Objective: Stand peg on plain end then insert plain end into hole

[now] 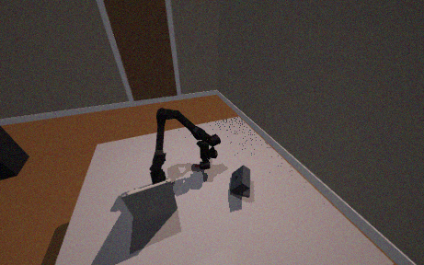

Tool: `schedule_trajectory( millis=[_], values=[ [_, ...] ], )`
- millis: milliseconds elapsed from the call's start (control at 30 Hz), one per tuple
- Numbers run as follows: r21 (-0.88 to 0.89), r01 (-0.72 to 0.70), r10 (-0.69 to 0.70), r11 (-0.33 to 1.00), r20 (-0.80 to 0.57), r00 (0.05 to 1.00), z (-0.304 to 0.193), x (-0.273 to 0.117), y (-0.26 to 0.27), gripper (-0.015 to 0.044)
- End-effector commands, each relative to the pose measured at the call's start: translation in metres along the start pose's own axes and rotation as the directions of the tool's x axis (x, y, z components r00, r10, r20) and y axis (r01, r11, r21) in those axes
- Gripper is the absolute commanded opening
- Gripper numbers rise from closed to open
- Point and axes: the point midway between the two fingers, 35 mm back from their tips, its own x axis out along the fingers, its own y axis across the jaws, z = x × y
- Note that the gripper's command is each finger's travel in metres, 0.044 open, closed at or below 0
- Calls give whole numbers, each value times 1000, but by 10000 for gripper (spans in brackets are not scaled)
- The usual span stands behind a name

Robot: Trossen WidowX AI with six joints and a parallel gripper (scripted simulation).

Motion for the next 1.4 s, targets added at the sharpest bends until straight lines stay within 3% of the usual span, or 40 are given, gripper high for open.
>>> schedule_trajectory(
  millis=[0, 333, 633, 933, 1367],
  values=[
    [5, 4, -4, 1000, 3, 1000, 1, 1, -1, 110],
    [5, 4, -4, 1000, 3, 1000, 1, 1, -1, 110],
    [5, 4, -4, 1000, 3, 1000, 1, 1, -1, 50],
    [4, 3, -3, 1000, 7, 1000, 0, 0, -1, 49],
    [2, 0, 0, 1000, 122, 993, -4, -8, 0, 49]
  ],
)
